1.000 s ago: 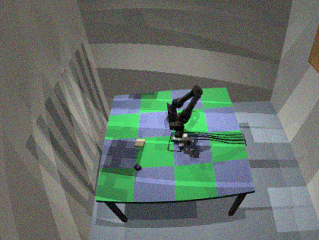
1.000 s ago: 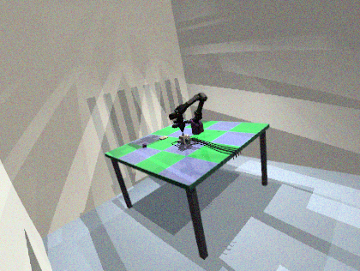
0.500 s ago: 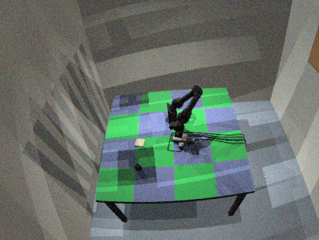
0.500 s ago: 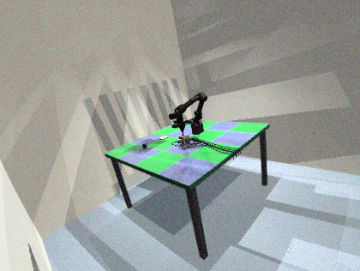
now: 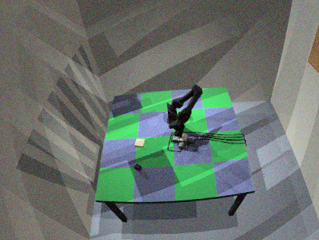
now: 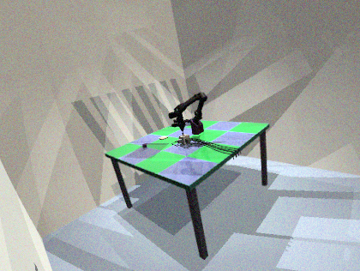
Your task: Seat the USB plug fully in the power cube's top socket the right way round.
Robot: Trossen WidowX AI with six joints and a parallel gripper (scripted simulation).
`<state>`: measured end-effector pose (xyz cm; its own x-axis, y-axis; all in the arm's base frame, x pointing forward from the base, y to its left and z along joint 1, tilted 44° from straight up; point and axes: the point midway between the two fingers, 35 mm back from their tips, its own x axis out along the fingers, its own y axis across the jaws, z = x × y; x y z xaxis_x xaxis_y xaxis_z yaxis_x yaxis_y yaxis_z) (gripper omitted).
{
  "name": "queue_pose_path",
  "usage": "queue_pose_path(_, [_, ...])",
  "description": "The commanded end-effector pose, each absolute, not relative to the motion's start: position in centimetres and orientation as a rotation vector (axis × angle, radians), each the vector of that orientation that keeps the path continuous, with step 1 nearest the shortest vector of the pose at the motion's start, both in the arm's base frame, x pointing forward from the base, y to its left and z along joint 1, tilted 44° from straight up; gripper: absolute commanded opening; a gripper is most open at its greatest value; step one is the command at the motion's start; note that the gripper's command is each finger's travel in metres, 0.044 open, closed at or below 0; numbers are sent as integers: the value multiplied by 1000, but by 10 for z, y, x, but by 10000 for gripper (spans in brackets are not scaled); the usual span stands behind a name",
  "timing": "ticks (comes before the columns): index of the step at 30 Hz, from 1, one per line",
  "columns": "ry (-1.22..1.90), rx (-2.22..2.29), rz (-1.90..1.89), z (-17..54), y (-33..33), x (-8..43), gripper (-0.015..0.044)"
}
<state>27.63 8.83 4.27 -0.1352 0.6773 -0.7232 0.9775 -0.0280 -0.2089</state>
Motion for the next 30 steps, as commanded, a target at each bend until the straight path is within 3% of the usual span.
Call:
queue_pose_path(1, [1843,1725,-983,45,86,277,0])
queue_pose_path(30, [1849,1711,-954,56,76,279,0])
